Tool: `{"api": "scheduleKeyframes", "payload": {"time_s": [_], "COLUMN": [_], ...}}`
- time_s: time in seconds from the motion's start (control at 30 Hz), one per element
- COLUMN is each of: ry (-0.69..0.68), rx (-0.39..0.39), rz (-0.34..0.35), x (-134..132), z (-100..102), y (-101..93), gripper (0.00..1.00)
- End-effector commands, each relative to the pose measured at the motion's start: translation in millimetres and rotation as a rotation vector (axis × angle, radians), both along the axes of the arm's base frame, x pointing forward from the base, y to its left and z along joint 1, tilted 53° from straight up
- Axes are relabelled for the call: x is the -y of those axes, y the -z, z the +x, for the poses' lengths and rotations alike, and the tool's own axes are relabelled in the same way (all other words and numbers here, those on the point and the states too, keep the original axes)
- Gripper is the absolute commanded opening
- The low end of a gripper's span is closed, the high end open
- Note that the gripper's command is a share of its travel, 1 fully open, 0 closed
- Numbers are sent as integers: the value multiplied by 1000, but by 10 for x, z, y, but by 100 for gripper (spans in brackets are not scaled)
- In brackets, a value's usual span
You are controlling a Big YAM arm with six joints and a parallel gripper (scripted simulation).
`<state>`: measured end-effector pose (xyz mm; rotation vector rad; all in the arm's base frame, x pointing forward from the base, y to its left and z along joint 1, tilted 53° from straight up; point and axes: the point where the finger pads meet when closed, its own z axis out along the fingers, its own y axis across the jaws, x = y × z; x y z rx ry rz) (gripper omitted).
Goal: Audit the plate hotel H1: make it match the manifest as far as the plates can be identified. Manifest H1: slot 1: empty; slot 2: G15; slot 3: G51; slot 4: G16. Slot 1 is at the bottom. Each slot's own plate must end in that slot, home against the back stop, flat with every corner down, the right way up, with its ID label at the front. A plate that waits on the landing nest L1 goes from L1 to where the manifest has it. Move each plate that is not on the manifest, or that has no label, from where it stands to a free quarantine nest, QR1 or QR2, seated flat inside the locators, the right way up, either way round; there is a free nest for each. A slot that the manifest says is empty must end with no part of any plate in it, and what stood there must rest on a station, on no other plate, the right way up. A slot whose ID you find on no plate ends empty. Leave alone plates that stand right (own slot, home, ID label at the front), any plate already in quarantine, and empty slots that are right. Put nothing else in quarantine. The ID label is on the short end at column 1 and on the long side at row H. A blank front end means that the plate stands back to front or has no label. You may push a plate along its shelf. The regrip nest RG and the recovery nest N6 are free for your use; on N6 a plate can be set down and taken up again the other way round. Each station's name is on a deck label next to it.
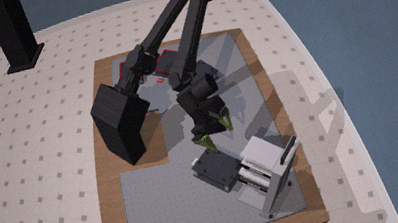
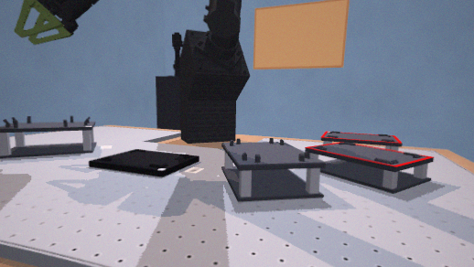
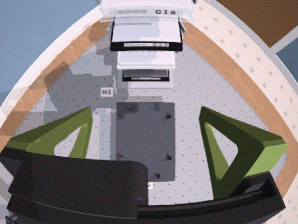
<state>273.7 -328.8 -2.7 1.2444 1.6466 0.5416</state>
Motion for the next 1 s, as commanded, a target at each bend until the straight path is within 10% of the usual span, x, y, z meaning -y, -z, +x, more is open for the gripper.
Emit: {"api": "scheduleKeyframes", "payload": {"time_s": [0.0, 0.97], "ry": [5, 5], "rx": [10, 13], "rz": [2, -1], "x": [-13, 157], "z": [49, 397], "y": [9, 115], "gripper": [100, 100]}}
